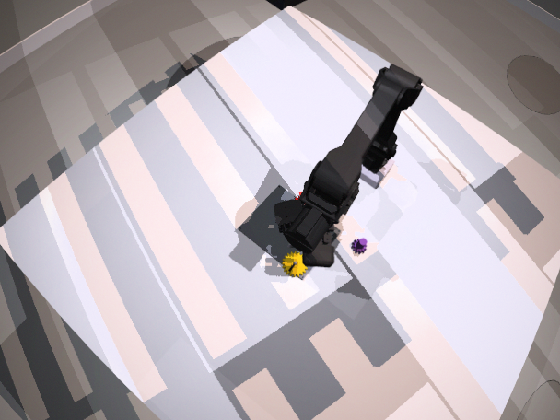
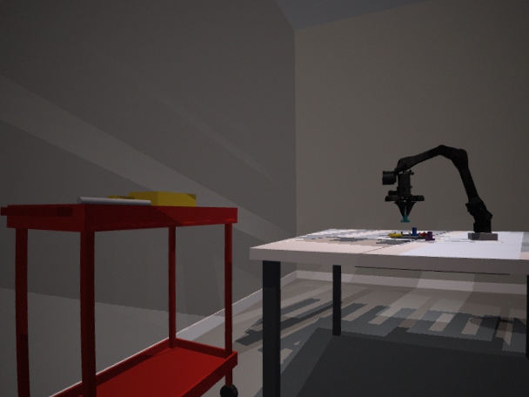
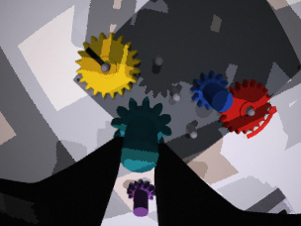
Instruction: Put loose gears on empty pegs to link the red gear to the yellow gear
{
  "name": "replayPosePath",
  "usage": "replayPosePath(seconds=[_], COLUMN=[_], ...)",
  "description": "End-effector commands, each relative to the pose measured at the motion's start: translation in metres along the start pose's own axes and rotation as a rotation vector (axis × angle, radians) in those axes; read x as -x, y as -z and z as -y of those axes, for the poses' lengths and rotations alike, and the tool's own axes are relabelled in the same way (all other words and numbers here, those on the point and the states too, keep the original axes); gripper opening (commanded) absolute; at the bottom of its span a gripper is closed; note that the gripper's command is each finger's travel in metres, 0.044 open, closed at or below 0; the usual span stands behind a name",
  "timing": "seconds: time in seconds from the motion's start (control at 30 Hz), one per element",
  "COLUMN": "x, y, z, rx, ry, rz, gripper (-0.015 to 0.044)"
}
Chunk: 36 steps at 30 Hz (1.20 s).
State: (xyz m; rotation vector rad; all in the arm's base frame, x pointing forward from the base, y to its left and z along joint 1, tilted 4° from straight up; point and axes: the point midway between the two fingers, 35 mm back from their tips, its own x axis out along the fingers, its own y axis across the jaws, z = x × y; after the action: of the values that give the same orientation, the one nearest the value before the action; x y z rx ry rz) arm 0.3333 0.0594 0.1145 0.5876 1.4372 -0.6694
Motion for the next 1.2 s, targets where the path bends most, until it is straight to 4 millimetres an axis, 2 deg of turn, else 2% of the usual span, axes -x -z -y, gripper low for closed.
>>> replayPosePath(seconds=[0.0,0.6,0.8,0.93,1.17], x=[-0.001,-0.019,-0.021,-0.021,-0.021], y=[-0.002,-0.010,-0.010,-0.010,-0.010], z=[0.006,0.031,0.032,0.032,0.032], rx=[0.002,-0.002,-0.007,-0.064,-0.260], ry=[-0.007,-0.006,-0.006,-0.006,-0.007], rz=[0.007,0.007,0.007,0.007,0.006], gripper=[0.0000,0.0000,0.0000,0.0000,0.0000])
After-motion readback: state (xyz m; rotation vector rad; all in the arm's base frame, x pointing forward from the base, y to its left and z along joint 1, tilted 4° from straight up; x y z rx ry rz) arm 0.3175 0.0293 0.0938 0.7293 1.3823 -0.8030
